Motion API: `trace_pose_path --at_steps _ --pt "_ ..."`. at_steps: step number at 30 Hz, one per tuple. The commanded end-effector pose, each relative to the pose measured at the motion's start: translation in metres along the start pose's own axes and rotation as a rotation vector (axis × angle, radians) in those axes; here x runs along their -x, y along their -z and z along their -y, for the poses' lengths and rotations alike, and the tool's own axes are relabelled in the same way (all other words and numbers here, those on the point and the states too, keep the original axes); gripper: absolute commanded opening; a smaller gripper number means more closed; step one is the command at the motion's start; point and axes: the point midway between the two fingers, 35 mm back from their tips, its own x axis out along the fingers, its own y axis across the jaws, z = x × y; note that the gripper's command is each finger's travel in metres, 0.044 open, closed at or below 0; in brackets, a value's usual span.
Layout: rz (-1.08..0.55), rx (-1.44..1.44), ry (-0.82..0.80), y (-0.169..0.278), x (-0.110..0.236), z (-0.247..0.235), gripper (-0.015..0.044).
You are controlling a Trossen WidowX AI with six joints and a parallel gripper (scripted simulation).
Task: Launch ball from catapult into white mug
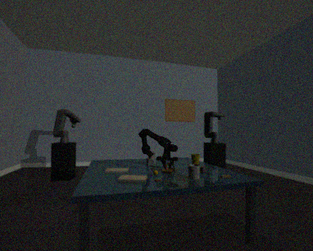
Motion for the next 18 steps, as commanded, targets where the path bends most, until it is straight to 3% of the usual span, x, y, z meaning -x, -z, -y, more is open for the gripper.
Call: trace_pose_path --at_steps 1,14,16,18 --pt "0.003 0.000 -0.001 0.000 0.001 0.000 0.0053" --pt "0.003 0.000 -0.001 0.000 0.004 -0.001 0.0394" --pt "0.001 0.001 -0.003 -0.002 0.025 -0.003 0.0440" --pt "-0.001 0.001 -0.005 -0.002 0.059 -0.003 0.0440"
